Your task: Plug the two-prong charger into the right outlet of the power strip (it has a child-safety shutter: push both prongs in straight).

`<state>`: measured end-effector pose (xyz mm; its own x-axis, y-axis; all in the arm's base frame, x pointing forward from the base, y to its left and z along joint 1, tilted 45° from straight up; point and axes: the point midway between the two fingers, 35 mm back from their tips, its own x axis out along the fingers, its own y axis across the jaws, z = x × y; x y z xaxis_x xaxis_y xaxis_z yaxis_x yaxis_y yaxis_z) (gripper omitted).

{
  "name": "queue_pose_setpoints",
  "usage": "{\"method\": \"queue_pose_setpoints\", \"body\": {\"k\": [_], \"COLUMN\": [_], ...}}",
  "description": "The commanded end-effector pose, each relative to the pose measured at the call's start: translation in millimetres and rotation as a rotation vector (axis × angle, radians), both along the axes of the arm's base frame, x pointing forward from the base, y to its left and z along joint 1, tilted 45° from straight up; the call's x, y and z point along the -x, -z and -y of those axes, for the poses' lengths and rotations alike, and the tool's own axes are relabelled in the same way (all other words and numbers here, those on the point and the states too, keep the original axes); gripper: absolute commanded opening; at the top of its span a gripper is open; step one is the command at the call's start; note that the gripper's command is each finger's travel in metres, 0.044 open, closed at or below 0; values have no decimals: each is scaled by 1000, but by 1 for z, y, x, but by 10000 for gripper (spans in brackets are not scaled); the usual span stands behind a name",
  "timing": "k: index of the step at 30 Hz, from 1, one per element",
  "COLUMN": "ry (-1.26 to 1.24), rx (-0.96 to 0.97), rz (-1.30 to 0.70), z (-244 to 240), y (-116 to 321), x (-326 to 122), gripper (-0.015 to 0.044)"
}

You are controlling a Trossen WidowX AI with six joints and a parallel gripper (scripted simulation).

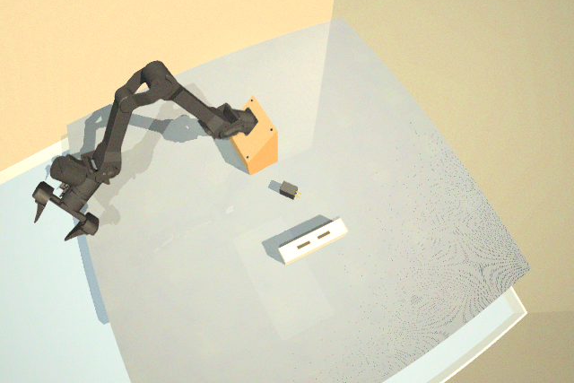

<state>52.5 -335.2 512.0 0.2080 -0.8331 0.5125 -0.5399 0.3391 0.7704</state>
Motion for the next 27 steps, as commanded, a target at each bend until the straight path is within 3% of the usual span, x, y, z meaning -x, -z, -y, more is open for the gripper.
{"method": "queue_pose_setpoints", "body": {"k": [1,27], "ry": [0,-84], "rx": [-52,-337], "rz": [-43,-475], "z": [11,39], "y": [17,142], "x": [-14,-132], "gripper": [440,440]}}
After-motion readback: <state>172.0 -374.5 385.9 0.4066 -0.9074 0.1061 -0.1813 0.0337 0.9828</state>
